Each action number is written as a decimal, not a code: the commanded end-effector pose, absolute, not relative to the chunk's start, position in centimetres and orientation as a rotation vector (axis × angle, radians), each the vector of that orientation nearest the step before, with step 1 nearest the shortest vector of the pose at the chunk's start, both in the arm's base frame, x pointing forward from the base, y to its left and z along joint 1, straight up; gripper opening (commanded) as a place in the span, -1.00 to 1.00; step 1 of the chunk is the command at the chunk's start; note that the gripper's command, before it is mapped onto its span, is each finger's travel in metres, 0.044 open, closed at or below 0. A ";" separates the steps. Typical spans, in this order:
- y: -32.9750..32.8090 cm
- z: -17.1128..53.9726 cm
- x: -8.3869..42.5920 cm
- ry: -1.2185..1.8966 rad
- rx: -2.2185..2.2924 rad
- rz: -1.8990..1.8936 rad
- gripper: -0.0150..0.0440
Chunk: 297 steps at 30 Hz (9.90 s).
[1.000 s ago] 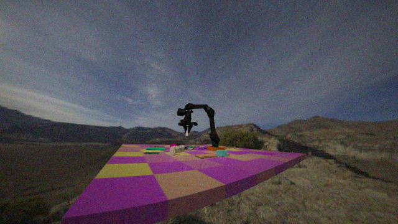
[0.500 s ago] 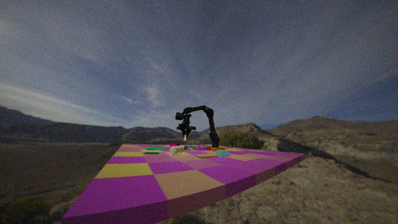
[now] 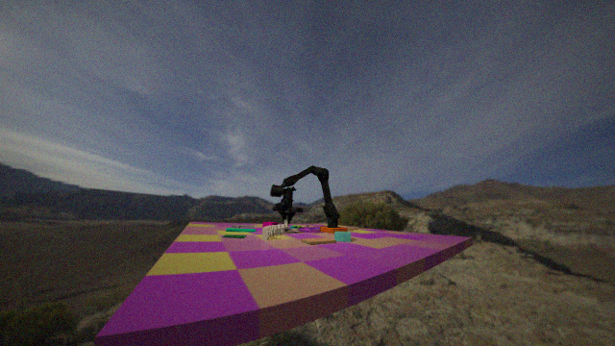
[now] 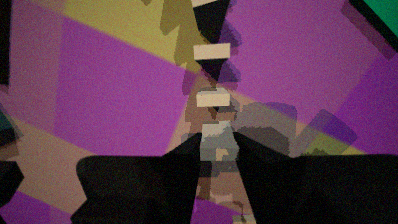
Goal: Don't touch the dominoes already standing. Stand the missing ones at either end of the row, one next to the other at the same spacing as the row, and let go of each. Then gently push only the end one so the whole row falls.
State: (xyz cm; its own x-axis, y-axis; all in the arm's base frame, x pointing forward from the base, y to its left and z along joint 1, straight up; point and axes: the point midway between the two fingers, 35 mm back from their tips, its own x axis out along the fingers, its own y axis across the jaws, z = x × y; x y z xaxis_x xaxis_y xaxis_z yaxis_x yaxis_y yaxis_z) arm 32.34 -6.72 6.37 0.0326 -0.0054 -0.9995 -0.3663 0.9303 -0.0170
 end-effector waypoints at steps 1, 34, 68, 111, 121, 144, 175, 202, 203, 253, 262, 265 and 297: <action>-6.6 4.5 32.0 1.522 -0.303 0.287 -0.13; -6.7 9.2 32.6 1.522 -0.303 0.287 1.00; -15.9 10.4 19.3 1.095 -1.390 1.351 1.00; -16.5 1.6 17.0 0.949 -1.571 1.533 1.00; -16.5 0.9 17.0 0.949 -1.571 1.533 1.00; -16.5 0.9 17.0 0.949 -1.571 1.533 -0.13; -13.1 17.3 21.7 1.273 -1.105 1.068 -0.13; -2.7 17.5 30.1 1.536 0.002 -0.010 -0.13; -2.4 17.5 30.3 1.536 0.037 -0.043 -0.13; 3.1 13.8 36.1 1.156 0.268 -0.468 -0.13; 3.9 12.9 37.4 0.988 0.167 -0.459 -0.13; 4.2 12.7 37.7 0.931 0.138 -0.459 -0.13; 6.0 13.1 35.6 0.356 -0.006 -0.543 -0.13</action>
State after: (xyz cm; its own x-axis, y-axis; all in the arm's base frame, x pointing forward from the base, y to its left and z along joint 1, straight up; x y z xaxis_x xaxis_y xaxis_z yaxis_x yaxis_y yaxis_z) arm 36.29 6.01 12.59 0.7833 -0.4909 -0.3813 0.4876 0.8657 -0.1129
